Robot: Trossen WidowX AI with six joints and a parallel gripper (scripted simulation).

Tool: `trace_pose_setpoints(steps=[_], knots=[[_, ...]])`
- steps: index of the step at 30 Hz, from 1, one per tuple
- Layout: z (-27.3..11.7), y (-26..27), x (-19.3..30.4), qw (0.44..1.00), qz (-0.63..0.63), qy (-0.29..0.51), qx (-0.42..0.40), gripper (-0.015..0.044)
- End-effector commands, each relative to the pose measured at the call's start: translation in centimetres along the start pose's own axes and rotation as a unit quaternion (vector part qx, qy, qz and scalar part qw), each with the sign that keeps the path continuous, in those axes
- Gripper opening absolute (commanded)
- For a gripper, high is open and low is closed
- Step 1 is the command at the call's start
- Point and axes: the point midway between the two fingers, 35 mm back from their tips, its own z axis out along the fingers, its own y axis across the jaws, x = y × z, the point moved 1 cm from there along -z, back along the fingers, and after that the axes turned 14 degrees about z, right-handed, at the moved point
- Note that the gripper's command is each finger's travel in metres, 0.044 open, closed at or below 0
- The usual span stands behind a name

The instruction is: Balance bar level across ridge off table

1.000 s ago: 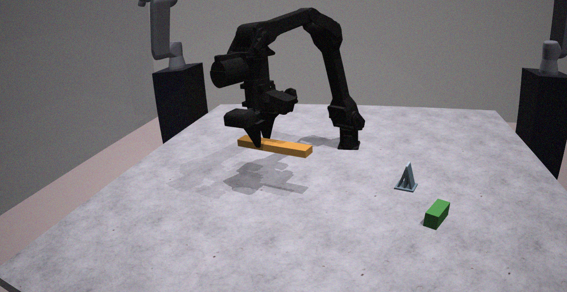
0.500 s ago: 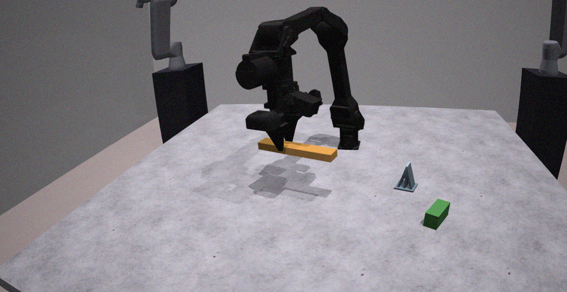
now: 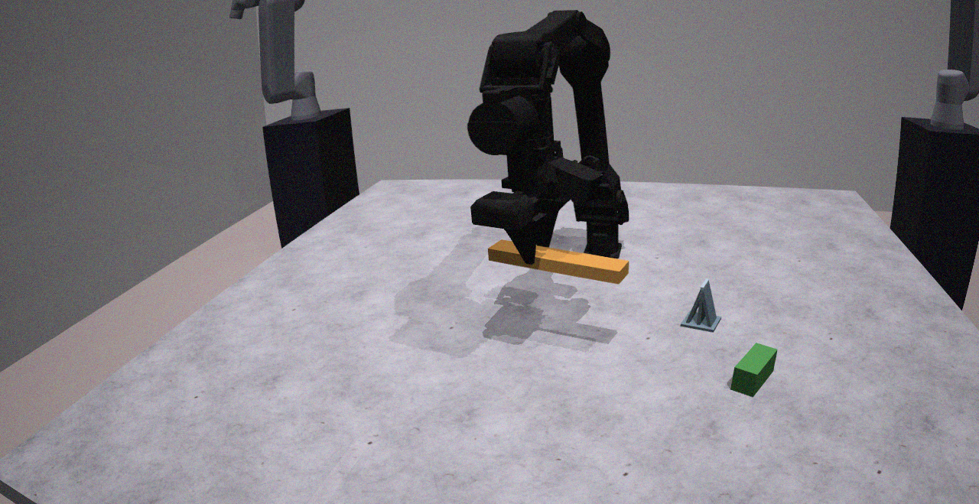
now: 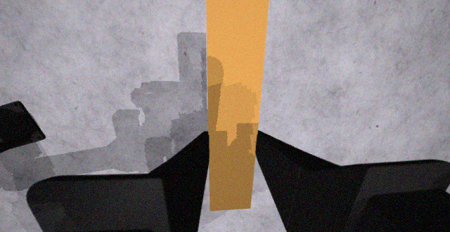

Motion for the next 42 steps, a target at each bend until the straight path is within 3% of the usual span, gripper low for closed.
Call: trace_pose_setpoints(steps=[1,42], knots=[[-0.1,0.9,-1.3,1.000,0.002,-0.002,0.000,0.0000],[-0.2,12.7,-12.0,1.000,0.020,-0.007,-0.005,0.0000]])
